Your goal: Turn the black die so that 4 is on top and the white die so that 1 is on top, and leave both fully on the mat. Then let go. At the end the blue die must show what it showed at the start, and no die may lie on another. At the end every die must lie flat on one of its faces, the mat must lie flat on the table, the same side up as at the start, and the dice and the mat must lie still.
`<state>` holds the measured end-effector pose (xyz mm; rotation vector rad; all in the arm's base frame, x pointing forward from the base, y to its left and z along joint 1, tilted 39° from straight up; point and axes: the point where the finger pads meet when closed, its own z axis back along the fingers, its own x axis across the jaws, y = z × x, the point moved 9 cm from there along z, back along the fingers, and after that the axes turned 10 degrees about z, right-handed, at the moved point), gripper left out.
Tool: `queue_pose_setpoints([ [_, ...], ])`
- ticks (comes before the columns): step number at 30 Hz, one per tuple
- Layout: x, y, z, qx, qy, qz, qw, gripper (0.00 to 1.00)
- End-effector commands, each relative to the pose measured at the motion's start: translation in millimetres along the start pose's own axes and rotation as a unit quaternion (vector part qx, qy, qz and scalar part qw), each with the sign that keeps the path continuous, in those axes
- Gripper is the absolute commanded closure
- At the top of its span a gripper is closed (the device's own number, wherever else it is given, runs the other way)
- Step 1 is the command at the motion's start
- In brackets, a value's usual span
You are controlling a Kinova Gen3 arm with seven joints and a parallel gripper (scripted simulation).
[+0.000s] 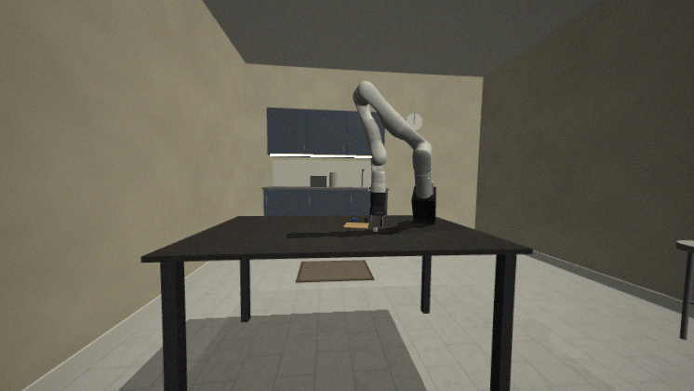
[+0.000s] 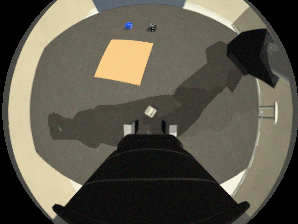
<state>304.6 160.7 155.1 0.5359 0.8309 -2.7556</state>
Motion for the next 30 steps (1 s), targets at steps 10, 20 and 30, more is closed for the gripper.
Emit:
queue_pose_setpoints([
  [10,0,0,4.3,0.0,0.0,0.0,1.0,0.0],
  [20,0,0,15.4,0.0,0.0,0.0,1.0,0.0],
  [30,0,0,31.8,0.0,0.0,0.0,1.0,0.0],
])
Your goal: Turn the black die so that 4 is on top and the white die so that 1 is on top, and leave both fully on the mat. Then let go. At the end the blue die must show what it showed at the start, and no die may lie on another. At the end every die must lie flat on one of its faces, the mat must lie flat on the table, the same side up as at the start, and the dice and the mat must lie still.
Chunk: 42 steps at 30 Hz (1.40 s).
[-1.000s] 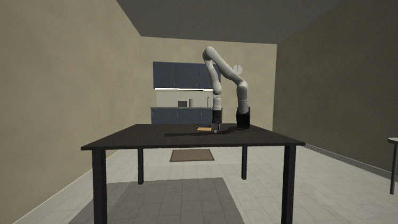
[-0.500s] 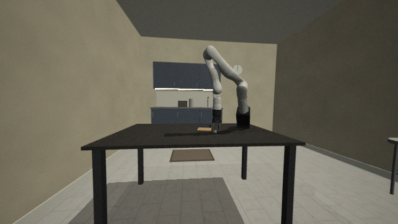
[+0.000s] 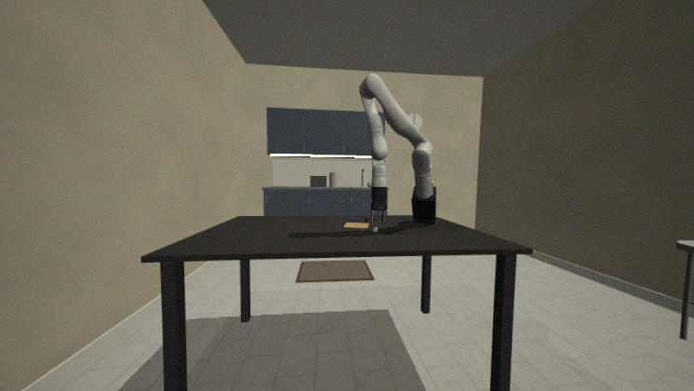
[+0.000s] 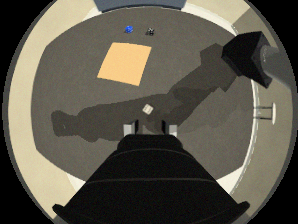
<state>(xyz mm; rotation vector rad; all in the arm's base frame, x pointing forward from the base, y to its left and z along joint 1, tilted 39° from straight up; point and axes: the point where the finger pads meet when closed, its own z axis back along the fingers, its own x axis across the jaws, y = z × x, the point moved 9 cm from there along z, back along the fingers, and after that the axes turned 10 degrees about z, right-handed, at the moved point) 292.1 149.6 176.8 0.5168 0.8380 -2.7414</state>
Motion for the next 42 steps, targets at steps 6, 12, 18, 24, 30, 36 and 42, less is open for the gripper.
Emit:
queue_pose_setpoints([
  [6,-4,5,19.3,0.006,0.007,-0.005,1.0,0.0],
  [12,-3,5,33.6,0.006,0.007,-0.005,1.0,0.0],
  [18,-3,5,43.0,0.006,0.007,-0.005,1.0,0.0],
  [24,-3,5,56.3,0.006,0.007,-0.005,1.0,0.0],
  [30,-3,5,67.7,0.006,0.007,-0.005,1.0,0.0],
  [36,-3,5,73.9,0.006,0.007,-0.005,1.0,0.0],
  [42,-3,5,80.5,0.006,0.007,-0.005,1.0,0.0],
])
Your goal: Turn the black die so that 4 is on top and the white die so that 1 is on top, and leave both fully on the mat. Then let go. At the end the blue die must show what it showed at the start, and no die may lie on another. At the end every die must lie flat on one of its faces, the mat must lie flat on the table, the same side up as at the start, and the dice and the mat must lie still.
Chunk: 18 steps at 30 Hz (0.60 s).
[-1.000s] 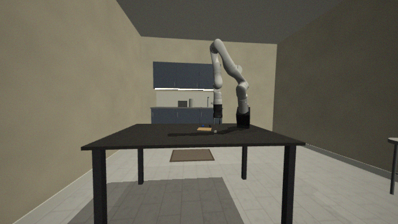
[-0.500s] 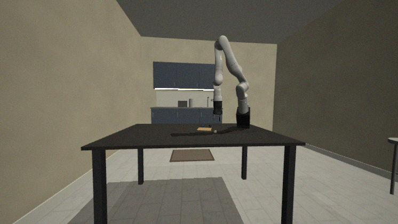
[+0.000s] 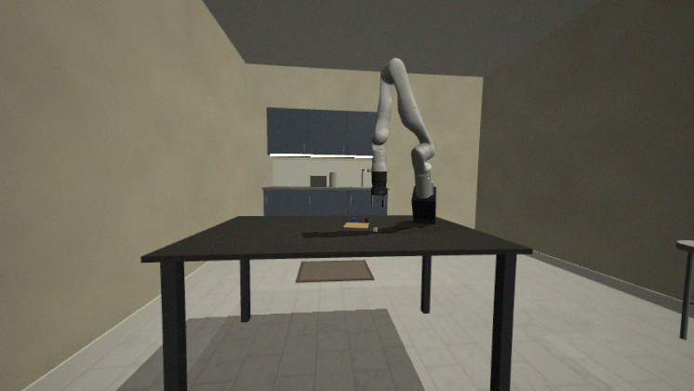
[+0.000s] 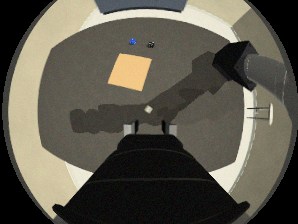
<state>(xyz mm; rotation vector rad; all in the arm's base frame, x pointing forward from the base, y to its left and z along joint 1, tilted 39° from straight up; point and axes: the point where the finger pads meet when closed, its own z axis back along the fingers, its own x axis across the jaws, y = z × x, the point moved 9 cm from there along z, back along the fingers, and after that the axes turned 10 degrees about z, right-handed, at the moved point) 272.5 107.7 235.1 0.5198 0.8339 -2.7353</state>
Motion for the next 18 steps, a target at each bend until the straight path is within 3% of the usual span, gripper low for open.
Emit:
queue_pose_setpoints([
  [1,-2.2,5.6,6.8,0.006,0.007,-0.008,1.0,0.0],
  [18,-2.2,5.5,10.0,0.006,0.007,-0.008,1.0,0.0],
])
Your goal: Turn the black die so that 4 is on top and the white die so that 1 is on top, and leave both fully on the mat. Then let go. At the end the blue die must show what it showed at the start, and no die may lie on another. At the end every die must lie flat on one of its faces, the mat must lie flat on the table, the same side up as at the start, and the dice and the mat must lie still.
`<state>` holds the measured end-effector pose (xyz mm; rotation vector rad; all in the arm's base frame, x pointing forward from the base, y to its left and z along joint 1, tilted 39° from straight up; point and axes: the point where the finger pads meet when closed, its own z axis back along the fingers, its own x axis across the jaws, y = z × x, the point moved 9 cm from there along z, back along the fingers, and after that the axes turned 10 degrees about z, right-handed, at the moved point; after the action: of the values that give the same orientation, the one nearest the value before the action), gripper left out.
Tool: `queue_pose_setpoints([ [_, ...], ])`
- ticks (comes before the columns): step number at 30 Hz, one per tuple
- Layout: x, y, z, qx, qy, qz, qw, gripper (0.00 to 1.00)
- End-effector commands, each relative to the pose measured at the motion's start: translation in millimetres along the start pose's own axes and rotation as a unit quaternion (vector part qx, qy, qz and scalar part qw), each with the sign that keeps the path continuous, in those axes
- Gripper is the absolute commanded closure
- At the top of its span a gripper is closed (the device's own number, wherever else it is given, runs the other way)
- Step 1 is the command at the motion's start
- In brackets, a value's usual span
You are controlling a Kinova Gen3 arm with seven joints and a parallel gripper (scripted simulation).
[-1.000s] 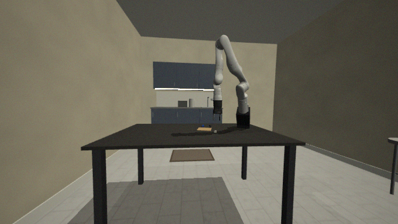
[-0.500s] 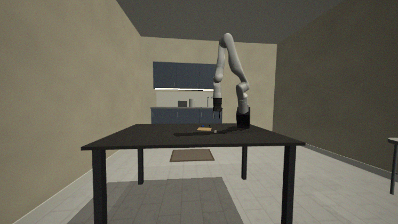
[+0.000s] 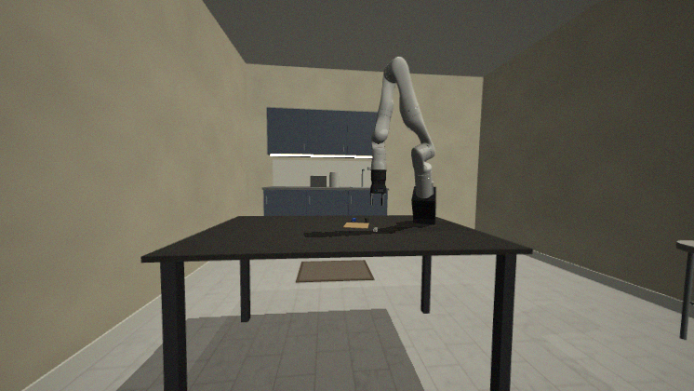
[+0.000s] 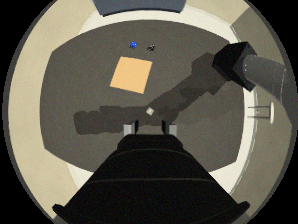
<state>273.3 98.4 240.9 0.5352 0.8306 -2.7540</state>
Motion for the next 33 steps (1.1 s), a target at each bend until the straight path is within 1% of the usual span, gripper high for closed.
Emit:
queue_pose_setpoints([
  [1,0,1,0.3,0.0,0.001,-0.001,1.0,0.0],
  [13,-2,3,0.8,0.0,0.002,-0.002,1.0,0.0],
  [18,-3,6,1.4,0.0,0.003,-0.004,1.0,0.0],
  [19,-6,11,2.3,-0.001,0.005,-0.007,1.0,0.0],
  [26,-6,11,2.3,-0.001,0.005,-0.007,1.0,0.0],
  [27,-9,18,3.5,-0.002,0.007,-0.01,1.0,0.0],
  [33,-9,18,3.5,-0.002,0.007,-0.01,1.0,0.0],
])
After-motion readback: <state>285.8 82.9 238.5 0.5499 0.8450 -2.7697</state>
